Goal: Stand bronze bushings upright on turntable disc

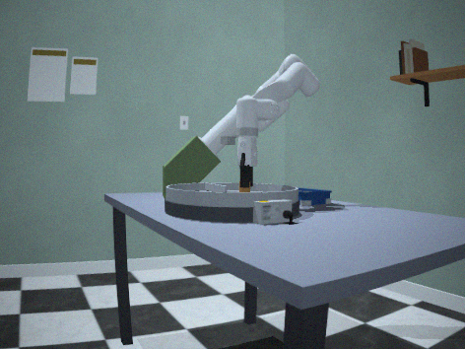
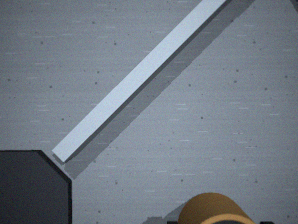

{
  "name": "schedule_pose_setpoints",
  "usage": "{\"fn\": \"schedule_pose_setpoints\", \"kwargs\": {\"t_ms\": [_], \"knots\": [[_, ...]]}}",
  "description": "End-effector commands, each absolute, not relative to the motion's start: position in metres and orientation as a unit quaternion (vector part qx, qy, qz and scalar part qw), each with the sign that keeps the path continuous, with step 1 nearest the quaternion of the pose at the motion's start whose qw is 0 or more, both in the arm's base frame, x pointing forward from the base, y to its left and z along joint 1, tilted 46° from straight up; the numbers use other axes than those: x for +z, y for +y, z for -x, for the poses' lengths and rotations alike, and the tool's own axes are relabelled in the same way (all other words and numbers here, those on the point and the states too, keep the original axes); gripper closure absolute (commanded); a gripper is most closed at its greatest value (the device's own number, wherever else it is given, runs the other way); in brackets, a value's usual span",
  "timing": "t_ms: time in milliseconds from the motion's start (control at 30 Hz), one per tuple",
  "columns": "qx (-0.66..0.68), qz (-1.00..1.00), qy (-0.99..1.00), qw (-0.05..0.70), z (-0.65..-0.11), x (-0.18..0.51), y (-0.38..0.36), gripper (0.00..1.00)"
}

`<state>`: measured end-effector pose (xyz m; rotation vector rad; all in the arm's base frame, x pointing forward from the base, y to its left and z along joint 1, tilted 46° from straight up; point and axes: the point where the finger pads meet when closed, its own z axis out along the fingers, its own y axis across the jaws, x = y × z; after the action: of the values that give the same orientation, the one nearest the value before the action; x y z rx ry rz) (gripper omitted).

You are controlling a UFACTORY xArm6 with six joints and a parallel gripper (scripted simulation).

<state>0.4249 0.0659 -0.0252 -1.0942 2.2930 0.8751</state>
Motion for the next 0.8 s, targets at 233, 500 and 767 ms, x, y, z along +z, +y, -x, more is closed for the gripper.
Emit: {"fn": "schedule_pose_setpoints", "kwargs": {"t_ms": [233, 500, 767], "knots": [[0.316, 0.397, 0.832, 0.226, -0.4259, -0.0248, 0.0653, 1.0], [0.316, 0.397, 0.832, 0.226, -0.4259, -0.0248, 0.0653, 0.51], [0.316, 0.397, 0.832, 0.226, -0.4259, -0.0248, 0.0653, 0.51]]}}
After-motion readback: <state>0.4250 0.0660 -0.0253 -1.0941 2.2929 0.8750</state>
